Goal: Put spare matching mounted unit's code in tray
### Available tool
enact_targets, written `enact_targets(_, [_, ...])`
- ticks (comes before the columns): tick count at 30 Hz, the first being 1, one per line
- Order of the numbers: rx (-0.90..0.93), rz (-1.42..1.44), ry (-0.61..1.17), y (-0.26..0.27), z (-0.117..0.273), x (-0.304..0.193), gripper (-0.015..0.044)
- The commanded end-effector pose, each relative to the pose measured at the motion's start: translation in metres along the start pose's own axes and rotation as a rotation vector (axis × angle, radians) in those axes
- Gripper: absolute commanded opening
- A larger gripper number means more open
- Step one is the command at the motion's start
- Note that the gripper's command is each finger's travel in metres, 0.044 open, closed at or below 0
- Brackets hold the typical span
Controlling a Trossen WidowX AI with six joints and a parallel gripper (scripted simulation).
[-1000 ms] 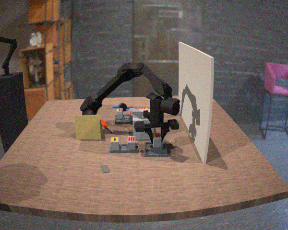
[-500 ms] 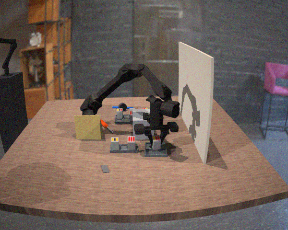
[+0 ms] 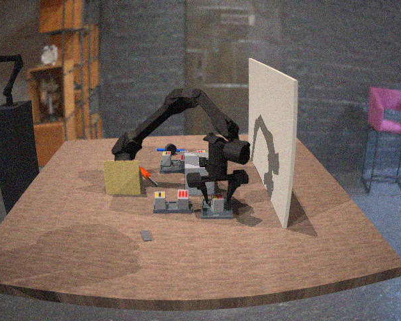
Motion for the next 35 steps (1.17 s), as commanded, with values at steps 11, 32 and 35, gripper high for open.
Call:
enact_targets(11, [0.003,-0.008,-0.001,0.001,0.099,-0.001,0.0440])
enact_targets(32, [-0.024,-0.012,0.009,0.001,0.107,-0.003,0.0440])
enact_targets(35, [-0.024,-0.012,0.009,0.001,0.107,-0.003,0.0440])
Point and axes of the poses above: the point midway between the two fingers, 35 mm back from their tips, its own z axis back along the fingers, its own y axis across the jaws, x = y × z, the point moved 2 cm from there along z, back along the fingers, and after that the axes turned 9 degrees about -z, right-handed, at the moved point
